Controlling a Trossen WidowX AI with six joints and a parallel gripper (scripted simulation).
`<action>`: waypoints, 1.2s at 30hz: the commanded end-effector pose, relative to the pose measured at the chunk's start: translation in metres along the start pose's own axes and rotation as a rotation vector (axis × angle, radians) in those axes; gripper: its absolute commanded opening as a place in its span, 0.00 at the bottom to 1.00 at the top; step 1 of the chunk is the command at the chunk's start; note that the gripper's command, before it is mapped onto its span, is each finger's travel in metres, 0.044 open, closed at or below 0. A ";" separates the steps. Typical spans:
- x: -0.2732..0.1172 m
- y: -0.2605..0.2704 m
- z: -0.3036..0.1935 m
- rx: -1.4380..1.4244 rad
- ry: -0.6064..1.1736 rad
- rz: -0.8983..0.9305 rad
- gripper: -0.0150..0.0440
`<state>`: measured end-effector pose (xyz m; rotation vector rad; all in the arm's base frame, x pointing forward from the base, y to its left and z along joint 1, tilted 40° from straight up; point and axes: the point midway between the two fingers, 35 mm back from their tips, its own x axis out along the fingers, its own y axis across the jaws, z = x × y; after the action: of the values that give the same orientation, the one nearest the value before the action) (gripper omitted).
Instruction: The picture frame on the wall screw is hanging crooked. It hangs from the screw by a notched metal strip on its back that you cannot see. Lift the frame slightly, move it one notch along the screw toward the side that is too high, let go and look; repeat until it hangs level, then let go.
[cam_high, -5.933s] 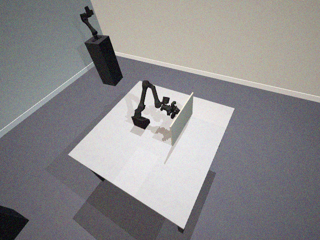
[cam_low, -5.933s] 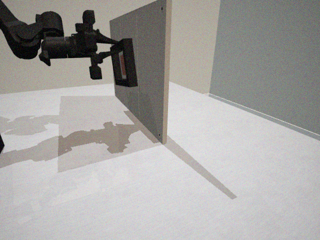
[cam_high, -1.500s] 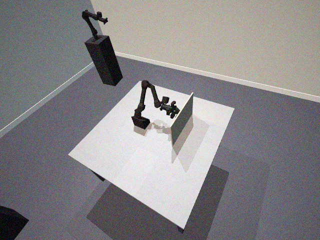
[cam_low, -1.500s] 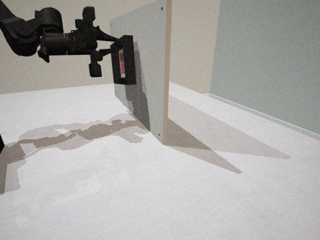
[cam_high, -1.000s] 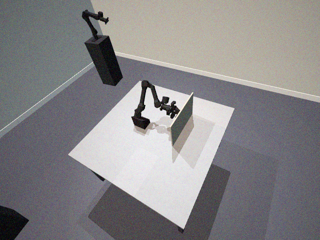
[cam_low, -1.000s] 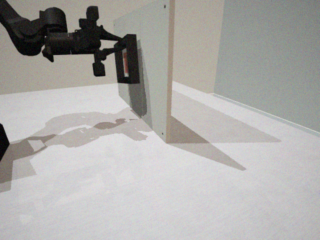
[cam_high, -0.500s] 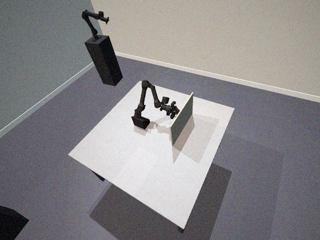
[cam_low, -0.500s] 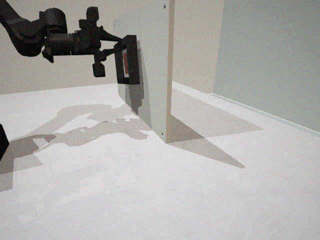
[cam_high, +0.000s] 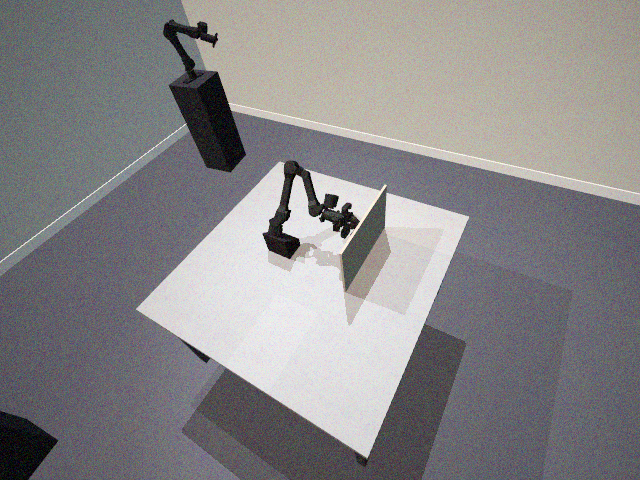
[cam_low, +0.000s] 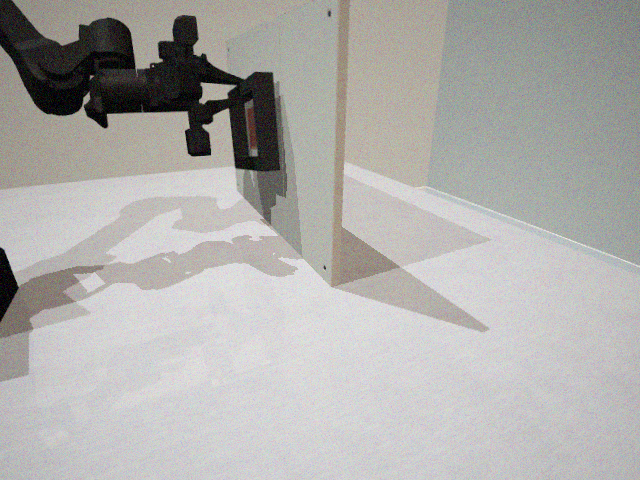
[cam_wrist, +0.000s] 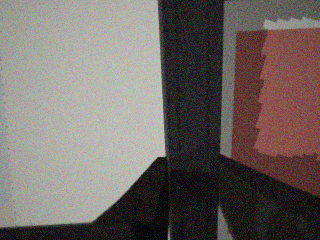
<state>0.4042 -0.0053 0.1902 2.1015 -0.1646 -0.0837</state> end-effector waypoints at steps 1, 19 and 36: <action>0.000 0.000 0.000 0.000 0.002 0.000 0.25; 0.000 0.000 0.000 0.084 0.001 0.000 0.25; 0.000 0.001 0.001 0.173 0.002 0.000 0.25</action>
<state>0.4043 -0.0065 0.1900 2.2535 -0.1797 -0.0742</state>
